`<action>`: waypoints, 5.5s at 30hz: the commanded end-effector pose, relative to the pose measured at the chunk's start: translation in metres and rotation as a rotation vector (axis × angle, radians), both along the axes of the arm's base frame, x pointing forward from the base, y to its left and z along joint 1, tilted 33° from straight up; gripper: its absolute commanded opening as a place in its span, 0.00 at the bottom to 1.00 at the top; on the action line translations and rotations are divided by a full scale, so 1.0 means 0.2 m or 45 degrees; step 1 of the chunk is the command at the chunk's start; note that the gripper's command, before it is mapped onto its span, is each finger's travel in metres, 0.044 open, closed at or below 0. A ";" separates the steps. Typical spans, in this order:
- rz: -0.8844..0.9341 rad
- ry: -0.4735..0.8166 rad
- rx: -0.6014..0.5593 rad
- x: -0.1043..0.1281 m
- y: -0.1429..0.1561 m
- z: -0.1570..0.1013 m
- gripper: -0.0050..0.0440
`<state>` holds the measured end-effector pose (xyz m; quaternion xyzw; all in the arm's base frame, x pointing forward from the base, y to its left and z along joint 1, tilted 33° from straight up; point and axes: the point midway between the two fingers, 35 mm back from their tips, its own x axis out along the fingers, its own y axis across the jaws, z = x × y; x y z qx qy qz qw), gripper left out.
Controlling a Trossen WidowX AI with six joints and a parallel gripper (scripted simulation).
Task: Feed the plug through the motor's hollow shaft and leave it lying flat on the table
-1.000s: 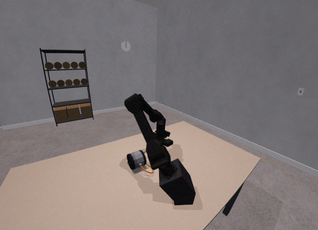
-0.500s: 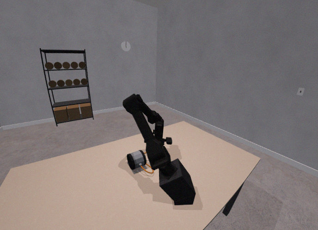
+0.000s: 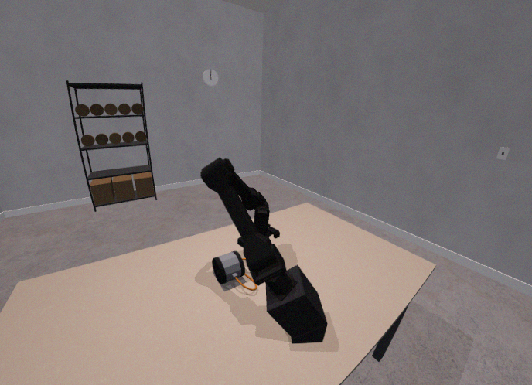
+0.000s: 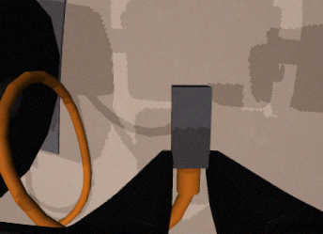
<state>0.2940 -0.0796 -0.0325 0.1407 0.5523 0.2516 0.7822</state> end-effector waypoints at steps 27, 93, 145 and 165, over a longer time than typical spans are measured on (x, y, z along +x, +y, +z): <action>1.327 -1.034 -0.419 0.02 0.12 0.04 0.10; 1.364 -1.067 -0.433 0.02 0.26 0.11 0.10; 1.364 -1.067 -0.433 0.02 0.28 0.12 0.10; 1.364 -1.067 -0.433 0.02 0.29 0.13 0.10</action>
